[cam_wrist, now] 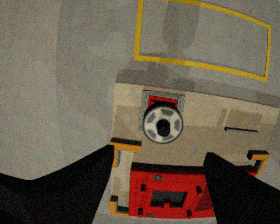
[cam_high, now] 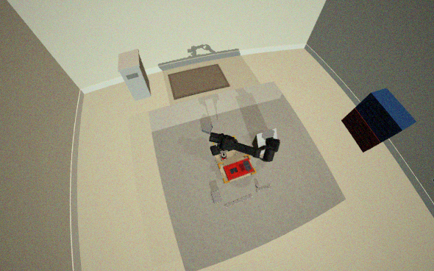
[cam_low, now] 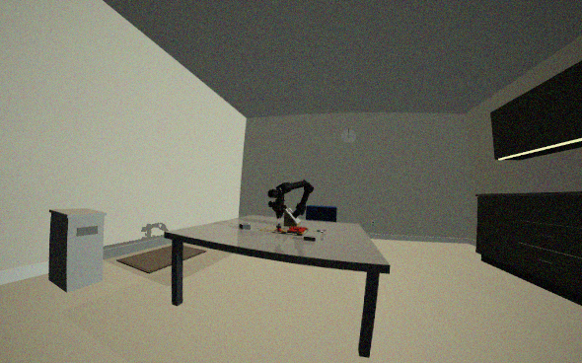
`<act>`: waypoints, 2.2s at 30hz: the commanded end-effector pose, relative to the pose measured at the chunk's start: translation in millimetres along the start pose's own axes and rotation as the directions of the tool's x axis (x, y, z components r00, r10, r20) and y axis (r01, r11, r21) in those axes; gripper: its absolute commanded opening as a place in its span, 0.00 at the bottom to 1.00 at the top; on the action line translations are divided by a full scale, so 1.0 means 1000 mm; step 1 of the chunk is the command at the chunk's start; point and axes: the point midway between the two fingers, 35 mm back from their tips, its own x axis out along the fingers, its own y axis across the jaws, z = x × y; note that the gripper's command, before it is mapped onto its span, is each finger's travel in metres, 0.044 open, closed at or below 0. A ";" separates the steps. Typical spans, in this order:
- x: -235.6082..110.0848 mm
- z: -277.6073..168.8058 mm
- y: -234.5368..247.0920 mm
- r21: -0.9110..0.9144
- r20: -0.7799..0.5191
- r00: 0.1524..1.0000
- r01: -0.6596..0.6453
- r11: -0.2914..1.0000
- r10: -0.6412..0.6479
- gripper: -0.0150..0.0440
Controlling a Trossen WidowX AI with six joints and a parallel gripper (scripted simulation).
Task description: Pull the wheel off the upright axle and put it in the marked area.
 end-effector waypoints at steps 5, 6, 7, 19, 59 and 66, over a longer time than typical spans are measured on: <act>0.055 -0.001 -0.004 0.007 -0.010 1.000 0.009 1.000 -0.009 0.76; 0.061 -0.001 -0.004 0.007 -0.011 1.000 0.009 1.000 -0.009 0.76; 0.065 -0.002 -0.005 0.007 -0.012 1.000 0.010 1.000 -0.009 0.76; 0.063 -0.002 -0.005 0.001 -0.009 1.000 0.020 1.000 -0.020 0.56; 0.051 -0.002 -0.004 0.003 -0.009 1.000 0.017 1.000 -0.017 0.25; 0.049 -0.002 -0.004 0.003 -0.009 1.000 0.016 1.000 -0.016 0.25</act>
